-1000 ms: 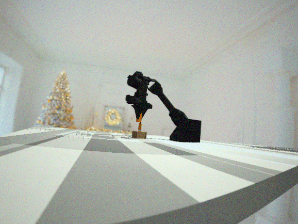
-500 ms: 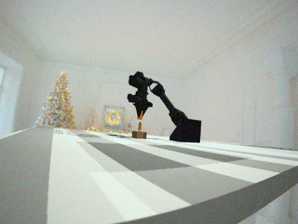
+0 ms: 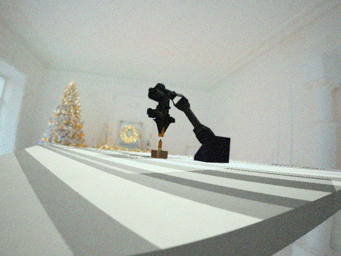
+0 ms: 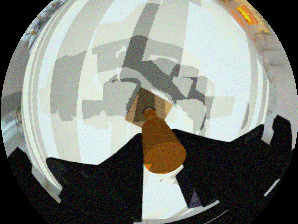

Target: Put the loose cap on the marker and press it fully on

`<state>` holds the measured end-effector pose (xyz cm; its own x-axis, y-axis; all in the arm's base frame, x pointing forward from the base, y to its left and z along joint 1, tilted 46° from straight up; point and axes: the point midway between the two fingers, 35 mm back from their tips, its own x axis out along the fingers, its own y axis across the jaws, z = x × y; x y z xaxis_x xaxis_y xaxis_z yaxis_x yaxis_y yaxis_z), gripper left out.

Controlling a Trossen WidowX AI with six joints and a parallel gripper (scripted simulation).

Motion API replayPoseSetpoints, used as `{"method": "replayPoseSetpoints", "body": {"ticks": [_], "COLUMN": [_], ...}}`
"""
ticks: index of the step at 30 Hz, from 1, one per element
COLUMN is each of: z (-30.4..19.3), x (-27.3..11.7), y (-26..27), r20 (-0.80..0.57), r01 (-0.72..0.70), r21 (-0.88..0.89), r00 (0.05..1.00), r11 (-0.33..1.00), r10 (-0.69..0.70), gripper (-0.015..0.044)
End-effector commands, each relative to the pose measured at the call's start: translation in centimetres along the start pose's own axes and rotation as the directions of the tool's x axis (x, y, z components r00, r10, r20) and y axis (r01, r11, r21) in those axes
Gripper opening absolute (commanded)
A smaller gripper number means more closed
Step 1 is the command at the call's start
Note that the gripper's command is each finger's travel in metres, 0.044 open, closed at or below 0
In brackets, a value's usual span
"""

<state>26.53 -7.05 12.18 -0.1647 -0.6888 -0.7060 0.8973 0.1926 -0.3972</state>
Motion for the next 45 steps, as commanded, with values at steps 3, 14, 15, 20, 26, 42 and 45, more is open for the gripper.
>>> {"method": "replayPoseSetpoints", "body": {"ticks": [3, 14, 15, 20, 26, 42, 45], "z": [0.0, 0.1, 0.1, 0.1, 0.1, 0.1, 0.1], "x": [0.6, 2.3, 2.5, 3.3, 4.3, 5.3, 5.3], "y": [0.0, 0.0, 0.0, 0.0, 0.0, -0.1, -0.1], "r20": [0.002, 0.002, 0.002, 0.003, 0.003, 0.005, 0.002], "r01": [0.002, 0.001, 0.001, 0.001, 0.001, 0.002, 0.002], "r21": [-0.003, -0.003, -0.003, -0.003, -0.003, -0.002, 0.0], "r00": [1.0, 1.0, 1.0, 1.0, 1.0, 1.0, 1.0], "r11": [1.0, 1.0, 1.0, 1.0, 1.0, 1.0, 1.0], "r10": [-0.002, -0.001, -0.001, -0.001, -0.001, -0.002, -0.002], "gripper": [0.0, 0.0, 0.0, 0.0, 0.0, 0.0, 0.0079]}}
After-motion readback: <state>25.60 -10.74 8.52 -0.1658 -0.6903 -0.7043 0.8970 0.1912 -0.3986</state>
